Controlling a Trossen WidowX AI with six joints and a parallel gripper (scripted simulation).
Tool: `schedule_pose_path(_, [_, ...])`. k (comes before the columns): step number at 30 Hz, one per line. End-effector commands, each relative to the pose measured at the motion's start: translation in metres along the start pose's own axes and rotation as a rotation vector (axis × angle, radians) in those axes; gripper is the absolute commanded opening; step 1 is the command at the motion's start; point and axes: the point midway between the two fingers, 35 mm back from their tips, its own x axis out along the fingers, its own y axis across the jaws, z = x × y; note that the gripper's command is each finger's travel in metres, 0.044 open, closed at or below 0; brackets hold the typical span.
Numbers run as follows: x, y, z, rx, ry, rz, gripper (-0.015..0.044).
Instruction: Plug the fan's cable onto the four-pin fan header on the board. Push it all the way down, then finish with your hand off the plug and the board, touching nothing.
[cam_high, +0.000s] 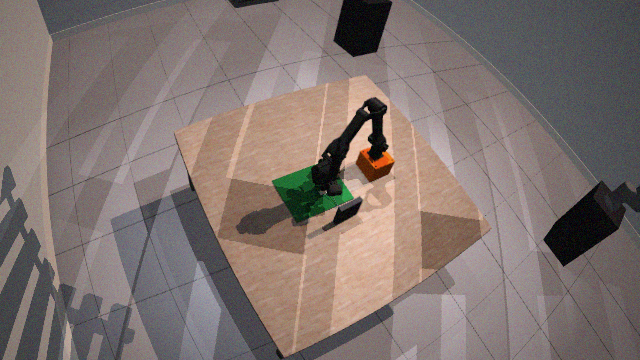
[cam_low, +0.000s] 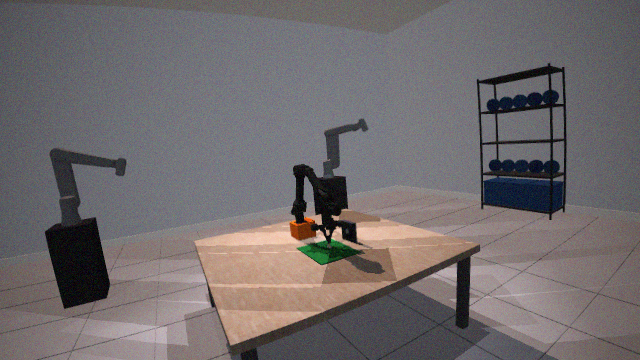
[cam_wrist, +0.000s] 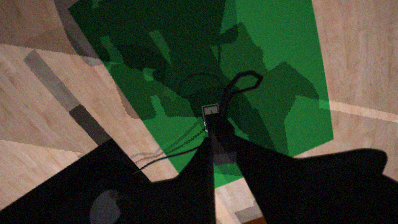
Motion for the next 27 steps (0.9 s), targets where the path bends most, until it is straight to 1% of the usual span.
schedule_pose_path(1, [0.0017, 0.0004, -0.0005, 0.005, 0.004, 0.001, 0.0])
schedule_pose_path(27, [0.0047, 0.0007, 0.0003, 0.005, 0.004, 0.001, 0.0])
